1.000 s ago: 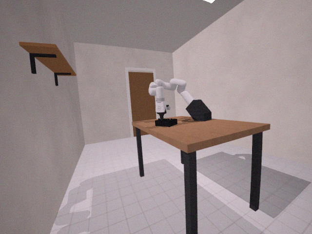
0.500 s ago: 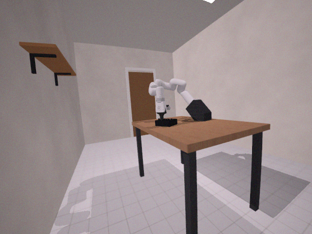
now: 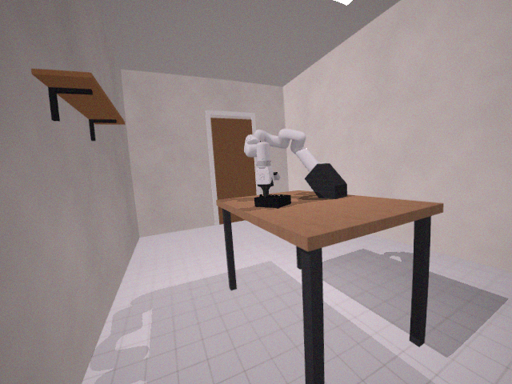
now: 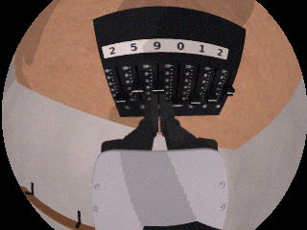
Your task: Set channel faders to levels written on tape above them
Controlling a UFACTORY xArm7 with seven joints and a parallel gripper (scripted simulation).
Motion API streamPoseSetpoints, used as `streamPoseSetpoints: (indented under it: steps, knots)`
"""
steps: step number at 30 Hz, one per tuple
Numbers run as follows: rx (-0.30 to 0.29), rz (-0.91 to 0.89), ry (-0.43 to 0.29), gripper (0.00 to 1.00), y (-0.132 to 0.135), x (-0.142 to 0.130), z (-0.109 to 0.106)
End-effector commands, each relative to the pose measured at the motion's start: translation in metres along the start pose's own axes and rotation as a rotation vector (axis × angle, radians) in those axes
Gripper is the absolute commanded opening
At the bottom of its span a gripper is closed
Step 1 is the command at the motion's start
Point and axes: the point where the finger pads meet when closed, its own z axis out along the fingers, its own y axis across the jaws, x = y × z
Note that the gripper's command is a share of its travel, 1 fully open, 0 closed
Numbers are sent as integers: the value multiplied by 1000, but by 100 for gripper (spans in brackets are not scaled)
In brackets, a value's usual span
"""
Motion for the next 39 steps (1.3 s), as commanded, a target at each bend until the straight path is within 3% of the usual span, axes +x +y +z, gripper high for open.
streamPoseSetpoints:
  steps: [1, 39]
  knots:
    - [-1, 0, -5, 0, 1, 0, -2]
    - [-1, 0, -5, 0, 1, 16, -2]
